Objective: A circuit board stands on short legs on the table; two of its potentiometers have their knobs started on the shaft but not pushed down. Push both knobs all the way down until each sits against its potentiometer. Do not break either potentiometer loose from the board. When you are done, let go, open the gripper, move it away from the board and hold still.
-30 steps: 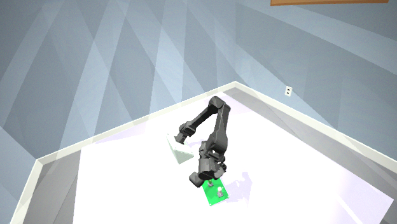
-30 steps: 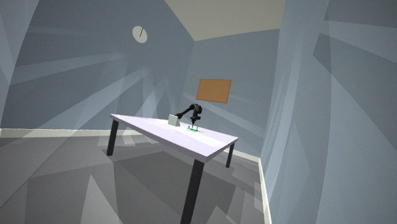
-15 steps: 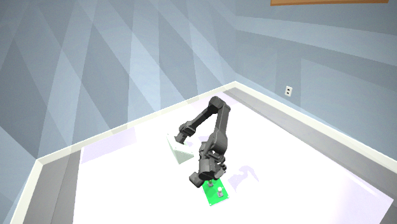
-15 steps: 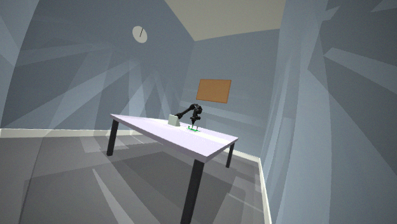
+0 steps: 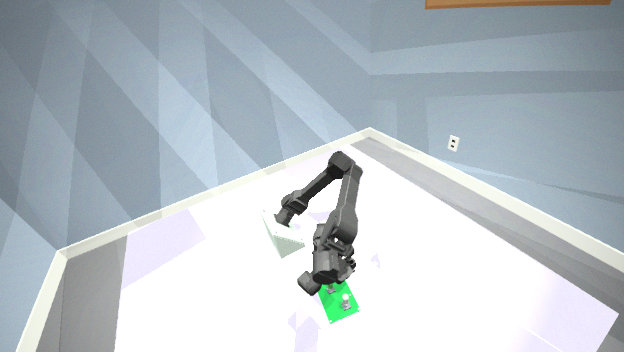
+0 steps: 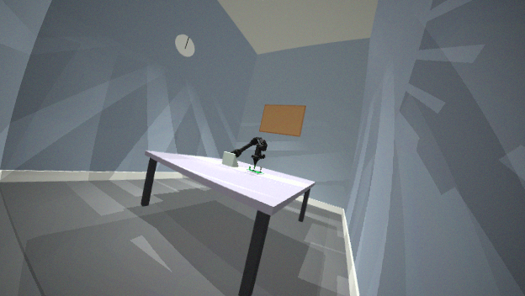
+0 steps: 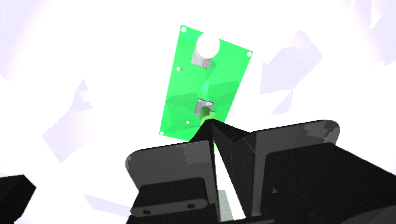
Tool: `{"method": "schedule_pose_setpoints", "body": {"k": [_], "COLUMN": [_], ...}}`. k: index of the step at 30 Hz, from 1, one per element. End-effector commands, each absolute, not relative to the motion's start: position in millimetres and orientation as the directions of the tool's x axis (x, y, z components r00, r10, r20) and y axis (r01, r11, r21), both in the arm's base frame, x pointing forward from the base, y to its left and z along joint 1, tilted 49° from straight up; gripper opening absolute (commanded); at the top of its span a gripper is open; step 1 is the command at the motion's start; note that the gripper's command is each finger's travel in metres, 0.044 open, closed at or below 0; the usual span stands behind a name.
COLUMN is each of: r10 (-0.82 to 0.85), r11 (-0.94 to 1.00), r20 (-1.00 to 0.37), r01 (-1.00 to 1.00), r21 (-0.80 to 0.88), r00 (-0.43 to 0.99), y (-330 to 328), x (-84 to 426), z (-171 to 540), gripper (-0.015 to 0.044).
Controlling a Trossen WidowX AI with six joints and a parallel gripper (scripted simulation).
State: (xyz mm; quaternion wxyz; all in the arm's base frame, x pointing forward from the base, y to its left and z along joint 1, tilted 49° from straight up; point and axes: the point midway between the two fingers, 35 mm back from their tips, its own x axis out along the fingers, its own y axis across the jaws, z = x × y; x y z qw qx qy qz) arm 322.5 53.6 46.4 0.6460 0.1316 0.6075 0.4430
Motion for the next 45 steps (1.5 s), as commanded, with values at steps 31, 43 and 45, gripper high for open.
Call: {"method": "schedule_pose_setpoints", "body": {"k": [31, 43, 45], "r10": [0.737, 0.737, 0.737], "r11": [0.572, 0.572, 0.572], "r20": [-0.664, -0.664, -0.664], "r01": [-0.405, -0.405, -0.405], "r21": [0.714, 0.714, 0.714], "r00": [-0.13, -0.13, -0.13], "y": [55.7, 56.7, 56.9], "x": [321.6, 321.4, 321.4], "z": [45.2, 44.2, 44.1], "gripper": [0.0, 0.0, 0.0]}}
